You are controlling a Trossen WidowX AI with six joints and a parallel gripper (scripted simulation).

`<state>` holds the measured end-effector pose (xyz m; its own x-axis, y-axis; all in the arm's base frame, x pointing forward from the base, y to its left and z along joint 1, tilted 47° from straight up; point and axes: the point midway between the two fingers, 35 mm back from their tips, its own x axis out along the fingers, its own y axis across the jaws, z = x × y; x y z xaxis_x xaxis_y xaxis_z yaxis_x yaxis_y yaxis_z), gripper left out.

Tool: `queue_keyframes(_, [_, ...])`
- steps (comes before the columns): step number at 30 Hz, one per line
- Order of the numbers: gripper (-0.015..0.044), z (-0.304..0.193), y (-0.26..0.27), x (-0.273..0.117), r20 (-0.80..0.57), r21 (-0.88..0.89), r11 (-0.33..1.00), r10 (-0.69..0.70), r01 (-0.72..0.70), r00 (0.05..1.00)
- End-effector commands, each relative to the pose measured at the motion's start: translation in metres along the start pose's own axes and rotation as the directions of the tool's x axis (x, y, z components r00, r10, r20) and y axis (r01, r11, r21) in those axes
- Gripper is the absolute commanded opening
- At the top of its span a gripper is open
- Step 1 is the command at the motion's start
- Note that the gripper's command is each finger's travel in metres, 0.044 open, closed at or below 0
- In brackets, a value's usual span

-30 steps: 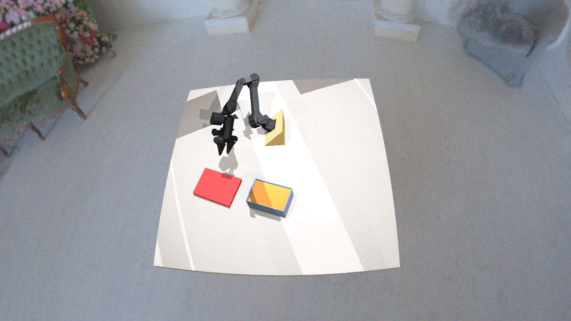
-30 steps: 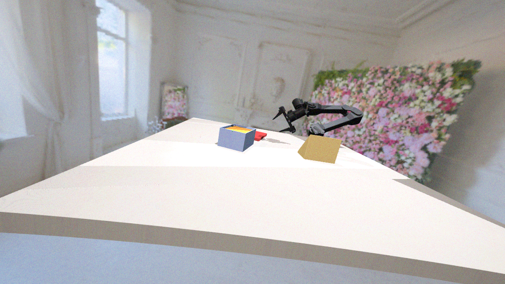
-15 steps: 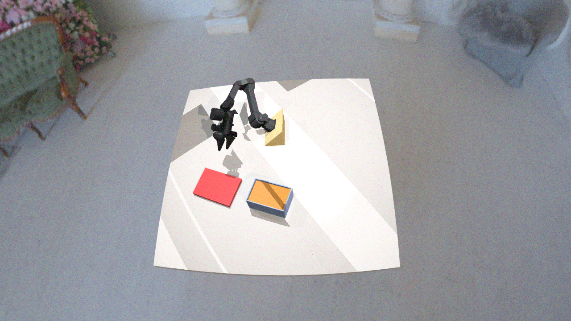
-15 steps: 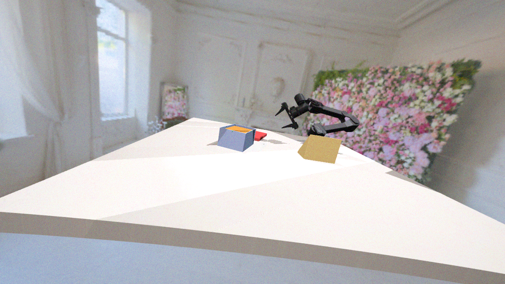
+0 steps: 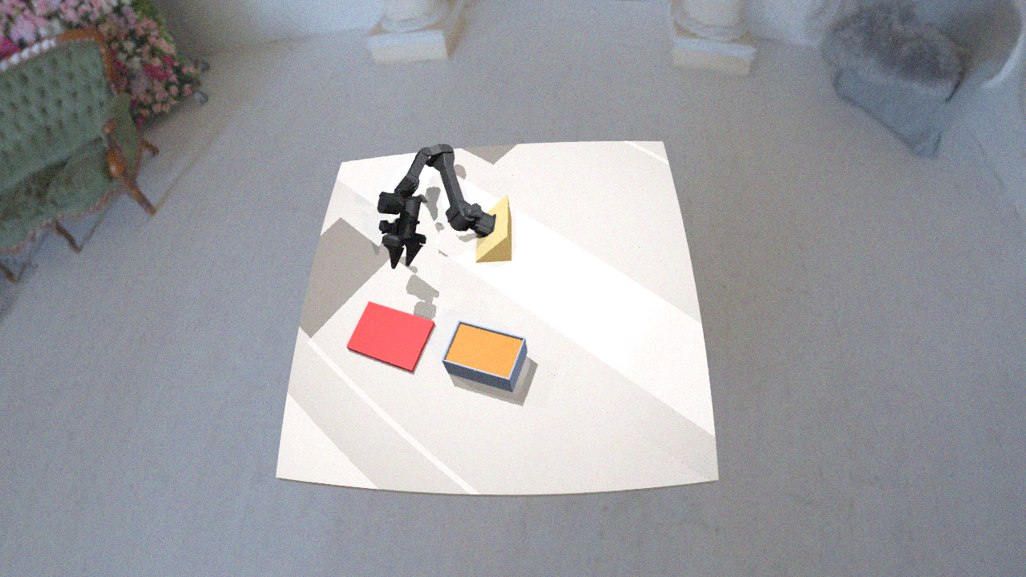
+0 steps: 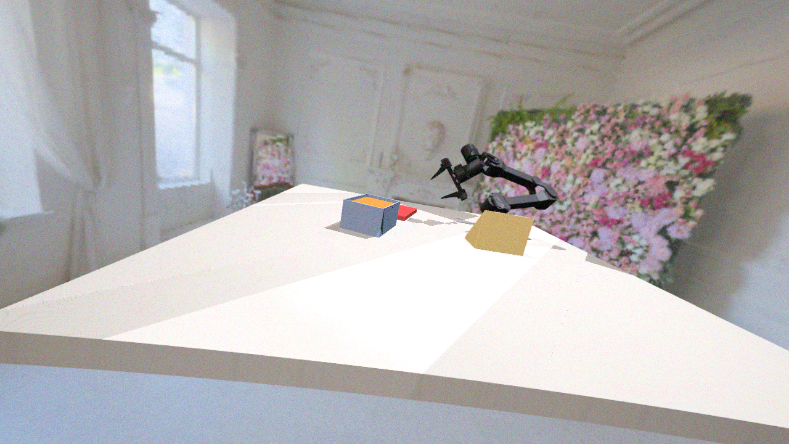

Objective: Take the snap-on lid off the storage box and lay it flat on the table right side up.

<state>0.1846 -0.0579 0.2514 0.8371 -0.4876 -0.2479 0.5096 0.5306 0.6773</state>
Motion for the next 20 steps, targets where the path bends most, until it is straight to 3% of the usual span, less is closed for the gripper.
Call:
queue_keyframes(1, [0.0440,-0.0002,0.0000,0.0003,0.001,0.000,1.000,-0.001,0.001,1.000])
queue_keyframes(19, [0.0440,-0.0002,0.0000,0.0003,0.001,0.000,1.000,-0.001,0.001,1.000])
queue_keyframes(20, [0.0414,-0.0002,0.0000,0.0003,0.001,0.000,1.000,-0.001,0.001,1.000])
